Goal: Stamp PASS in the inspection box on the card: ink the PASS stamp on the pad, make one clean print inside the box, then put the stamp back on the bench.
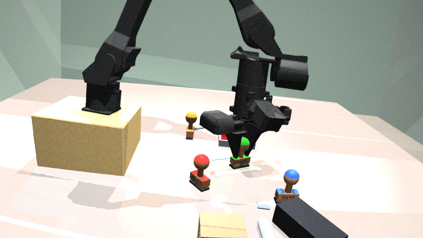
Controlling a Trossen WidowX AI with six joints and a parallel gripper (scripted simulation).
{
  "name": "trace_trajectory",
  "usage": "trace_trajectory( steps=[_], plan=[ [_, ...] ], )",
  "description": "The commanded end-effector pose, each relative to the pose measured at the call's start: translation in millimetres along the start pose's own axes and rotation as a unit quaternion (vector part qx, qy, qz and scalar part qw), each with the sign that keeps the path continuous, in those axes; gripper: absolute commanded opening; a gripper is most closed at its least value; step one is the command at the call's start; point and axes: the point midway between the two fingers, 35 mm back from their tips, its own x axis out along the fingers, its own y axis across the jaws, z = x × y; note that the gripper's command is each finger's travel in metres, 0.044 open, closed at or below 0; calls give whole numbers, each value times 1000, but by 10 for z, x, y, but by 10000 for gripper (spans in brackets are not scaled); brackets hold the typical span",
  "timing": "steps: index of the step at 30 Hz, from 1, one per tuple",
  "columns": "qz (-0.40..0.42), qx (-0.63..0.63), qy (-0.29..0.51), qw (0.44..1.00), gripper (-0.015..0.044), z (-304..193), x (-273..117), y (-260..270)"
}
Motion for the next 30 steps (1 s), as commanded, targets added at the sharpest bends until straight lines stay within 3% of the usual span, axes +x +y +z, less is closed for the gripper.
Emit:
trace_trajectory(
  steps=[1, 30],
  plan=[
    [1, 2, 2, 1000, 0, -6, 15, 2],
    [1, 2, 2, 1000, 0, -6, 53, 2]
  ],
)
